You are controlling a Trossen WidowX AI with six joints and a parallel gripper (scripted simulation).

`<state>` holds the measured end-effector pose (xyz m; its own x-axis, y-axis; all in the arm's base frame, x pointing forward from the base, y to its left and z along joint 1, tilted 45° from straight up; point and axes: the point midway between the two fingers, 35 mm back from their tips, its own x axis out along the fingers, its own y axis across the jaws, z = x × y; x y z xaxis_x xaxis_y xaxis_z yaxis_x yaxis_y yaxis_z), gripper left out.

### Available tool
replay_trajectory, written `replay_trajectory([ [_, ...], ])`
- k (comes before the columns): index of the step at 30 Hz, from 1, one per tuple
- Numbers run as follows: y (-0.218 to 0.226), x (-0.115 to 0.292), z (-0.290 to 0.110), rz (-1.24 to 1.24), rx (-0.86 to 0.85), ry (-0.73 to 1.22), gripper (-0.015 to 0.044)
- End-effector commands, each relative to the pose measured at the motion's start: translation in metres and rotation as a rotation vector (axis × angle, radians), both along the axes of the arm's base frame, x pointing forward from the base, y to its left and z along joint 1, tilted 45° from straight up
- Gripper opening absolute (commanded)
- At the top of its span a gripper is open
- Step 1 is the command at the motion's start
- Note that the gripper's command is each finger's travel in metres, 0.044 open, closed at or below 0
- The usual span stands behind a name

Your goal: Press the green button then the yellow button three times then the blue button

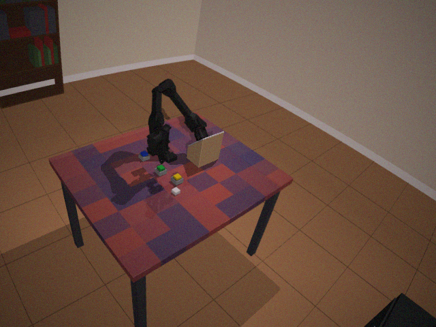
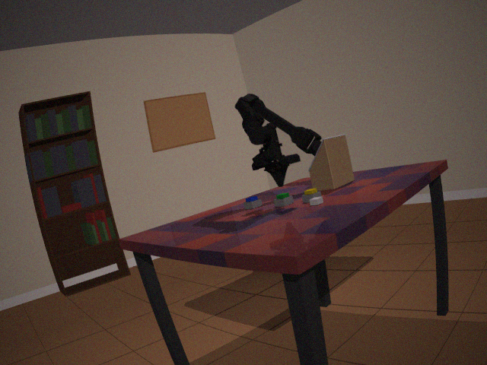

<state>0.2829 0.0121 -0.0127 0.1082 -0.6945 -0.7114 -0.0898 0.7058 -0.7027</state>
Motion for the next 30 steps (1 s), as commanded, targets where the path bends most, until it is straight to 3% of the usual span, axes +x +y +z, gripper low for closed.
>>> replay_trajectory([
  [1, -0.002, 0.0, -0.001, 0.004, -0.007, 0.003, 0.002],
  [30, -0.024, 0.003, -0.023, 0.004, -0.008, 0.003, 0.002],
])
